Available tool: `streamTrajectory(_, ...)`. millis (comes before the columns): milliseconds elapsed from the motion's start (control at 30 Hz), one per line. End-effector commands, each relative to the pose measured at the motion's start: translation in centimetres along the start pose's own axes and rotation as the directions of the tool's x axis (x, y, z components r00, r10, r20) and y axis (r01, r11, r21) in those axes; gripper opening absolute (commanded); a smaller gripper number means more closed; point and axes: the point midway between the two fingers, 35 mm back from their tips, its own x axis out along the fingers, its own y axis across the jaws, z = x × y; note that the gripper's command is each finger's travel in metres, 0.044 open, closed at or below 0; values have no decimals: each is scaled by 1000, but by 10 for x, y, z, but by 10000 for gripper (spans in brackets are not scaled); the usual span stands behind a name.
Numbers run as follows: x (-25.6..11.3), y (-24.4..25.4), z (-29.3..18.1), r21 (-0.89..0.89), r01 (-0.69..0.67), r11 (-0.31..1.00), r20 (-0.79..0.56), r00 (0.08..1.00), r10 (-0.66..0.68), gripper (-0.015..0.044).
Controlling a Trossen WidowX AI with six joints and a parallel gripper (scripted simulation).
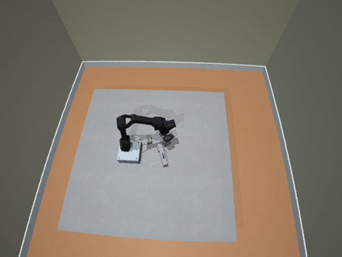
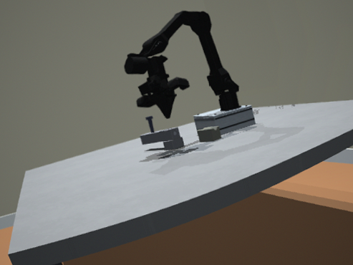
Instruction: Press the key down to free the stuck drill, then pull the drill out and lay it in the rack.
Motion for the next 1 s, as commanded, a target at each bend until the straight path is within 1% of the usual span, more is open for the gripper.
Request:
streamTrajectory(0,-18,-51,-15,63,81,995,-42,996,-78,0)
streamTrajectory(200,-56,-123,-56,141,199,970,-157,972,-176,0)
streamTrajectory(333,-78,-153,-84,164,250,954,-240,948,-207,0)
streamTrajectory(533,-79,-154,-83,176,254,951,-229,950,-212,0)
streamTrajectory(967,-65,-158,-90,165,252,954,-245,947,-208,0)
